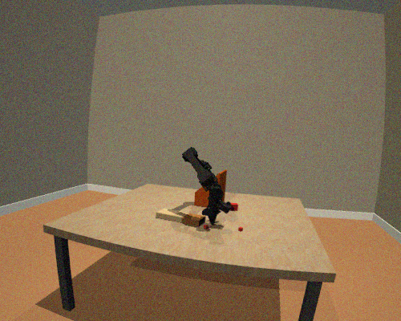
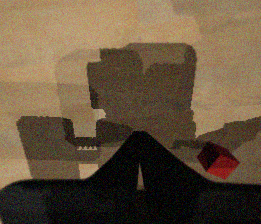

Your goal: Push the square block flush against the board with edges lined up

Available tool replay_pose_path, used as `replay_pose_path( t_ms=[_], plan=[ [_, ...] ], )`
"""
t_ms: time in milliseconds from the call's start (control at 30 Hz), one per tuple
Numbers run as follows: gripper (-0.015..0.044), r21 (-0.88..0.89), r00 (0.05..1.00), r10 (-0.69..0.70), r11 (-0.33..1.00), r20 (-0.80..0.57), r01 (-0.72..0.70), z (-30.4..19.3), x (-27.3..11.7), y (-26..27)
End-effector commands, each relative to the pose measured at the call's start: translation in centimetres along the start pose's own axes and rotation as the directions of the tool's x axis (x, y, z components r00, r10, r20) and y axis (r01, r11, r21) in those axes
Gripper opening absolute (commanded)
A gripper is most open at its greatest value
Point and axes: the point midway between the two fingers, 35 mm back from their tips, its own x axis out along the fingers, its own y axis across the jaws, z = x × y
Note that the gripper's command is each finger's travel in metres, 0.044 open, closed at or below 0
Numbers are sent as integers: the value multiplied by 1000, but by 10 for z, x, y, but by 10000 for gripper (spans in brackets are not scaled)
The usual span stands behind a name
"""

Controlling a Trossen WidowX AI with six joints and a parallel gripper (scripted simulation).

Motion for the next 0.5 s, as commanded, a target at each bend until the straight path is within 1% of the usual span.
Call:
replay_pose_path(
  t_ms=[0,133,333,467],
  plan=[
    [0,0,1000,0,1000,1,0,0,-3,0],
    [0,3,1000,2,1000,7,-2,0,-52,0],
    [0,2,1000,-13,1000,6,13,1,-56,-2],
    [0,114,1000,-10,993,10,9,-20,-57,-3]
  ],
)
